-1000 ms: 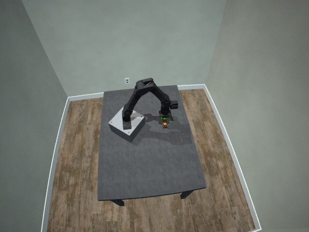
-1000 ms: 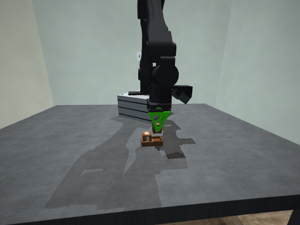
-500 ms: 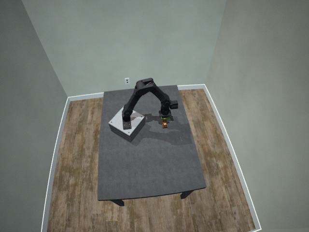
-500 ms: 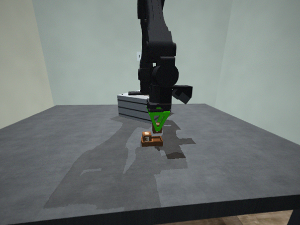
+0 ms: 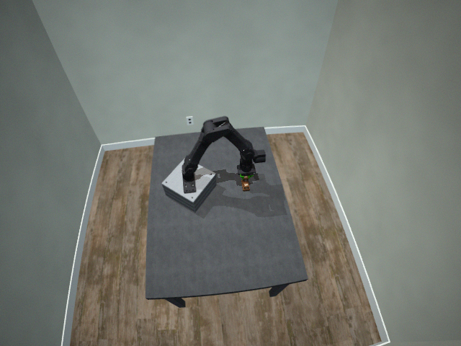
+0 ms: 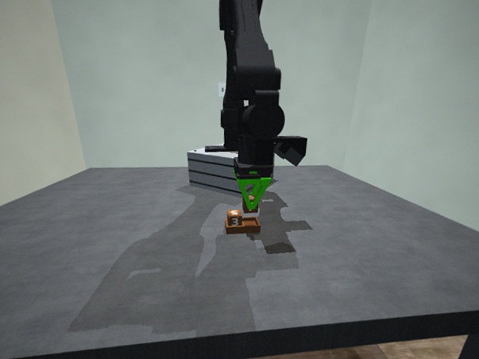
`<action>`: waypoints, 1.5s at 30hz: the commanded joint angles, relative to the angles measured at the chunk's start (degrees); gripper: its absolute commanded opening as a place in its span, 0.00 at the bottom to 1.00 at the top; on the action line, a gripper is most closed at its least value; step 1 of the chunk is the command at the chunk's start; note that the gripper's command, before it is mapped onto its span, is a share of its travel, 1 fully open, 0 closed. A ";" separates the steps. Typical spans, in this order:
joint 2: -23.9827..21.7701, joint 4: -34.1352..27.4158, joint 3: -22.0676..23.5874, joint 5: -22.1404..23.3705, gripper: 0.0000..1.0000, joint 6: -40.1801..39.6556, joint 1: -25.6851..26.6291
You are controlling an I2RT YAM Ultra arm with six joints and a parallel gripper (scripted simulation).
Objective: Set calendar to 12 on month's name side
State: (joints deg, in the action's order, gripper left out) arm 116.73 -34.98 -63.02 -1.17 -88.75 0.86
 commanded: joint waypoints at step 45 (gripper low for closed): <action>1.13 2.19 0.45 0.07 0.26 -0.12 0.06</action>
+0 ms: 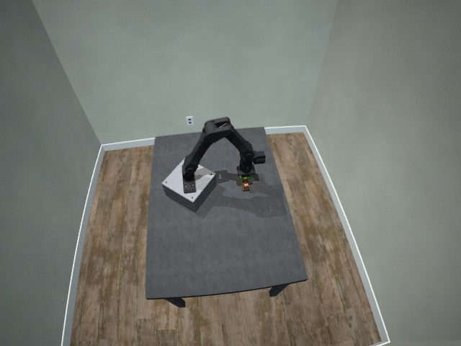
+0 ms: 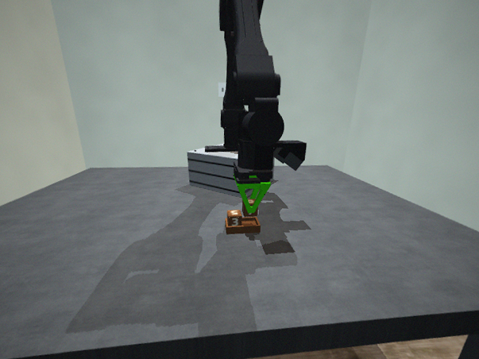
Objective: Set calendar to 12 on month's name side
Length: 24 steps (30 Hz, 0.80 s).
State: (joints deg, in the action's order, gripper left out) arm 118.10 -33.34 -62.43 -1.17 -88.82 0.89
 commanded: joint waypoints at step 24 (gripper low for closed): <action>1.80 3.18 0.44 0.07 0.26 -0.09 0.08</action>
